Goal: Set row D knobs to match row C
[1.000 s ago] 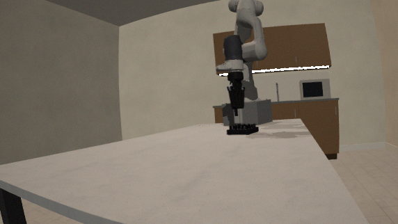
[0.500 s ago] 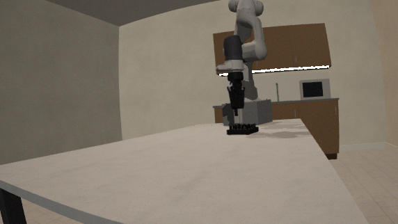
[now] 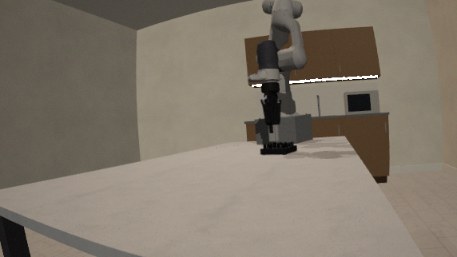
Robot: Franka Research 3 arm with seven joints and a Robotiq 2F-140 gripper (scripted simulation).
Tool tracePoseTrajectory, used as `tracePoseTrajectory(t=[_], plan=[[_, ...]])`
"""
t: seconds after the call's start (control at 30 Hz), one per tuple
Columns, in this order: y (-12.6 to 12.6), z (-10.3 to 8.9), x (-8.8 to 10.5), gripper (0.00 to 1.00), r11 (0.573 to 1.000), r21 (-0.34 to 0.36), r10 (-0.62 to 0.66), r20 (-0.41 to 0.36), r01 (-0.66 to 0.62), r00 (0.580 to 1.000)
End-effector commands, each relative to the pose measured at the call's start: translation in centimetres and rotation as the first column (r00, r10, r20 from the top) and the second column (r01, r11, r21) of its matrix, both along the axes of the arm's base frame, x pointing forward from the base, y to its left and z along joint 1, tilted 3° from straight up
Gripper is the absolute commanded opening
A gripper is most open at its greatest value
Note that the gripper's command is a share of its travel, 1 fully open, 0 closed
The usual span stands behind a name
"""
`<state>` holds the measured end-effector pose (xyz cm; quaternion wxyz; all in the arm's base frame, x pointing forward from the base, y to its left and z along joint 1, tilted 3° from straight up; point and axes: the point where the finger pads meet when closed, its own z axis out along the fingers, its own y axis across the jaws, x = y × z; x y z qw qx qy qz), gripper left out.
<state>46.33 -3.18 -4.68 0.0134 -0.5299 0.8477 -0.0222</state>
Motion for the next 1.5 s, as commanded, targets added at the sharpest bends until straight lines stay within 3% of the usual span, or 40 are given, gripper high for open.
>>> tracePoseTrajectory(t=[0.0, 1.47], plan=[[0.1, 0.0, 0.0, 0.12, 1.000, 0.000, 0.002, 0.003, -0.002, 1.000], [0.1, -1.3, 0.1, 0.12, 1.000, 0.000, 0.002, 0.003, -0.002, 1.000]])
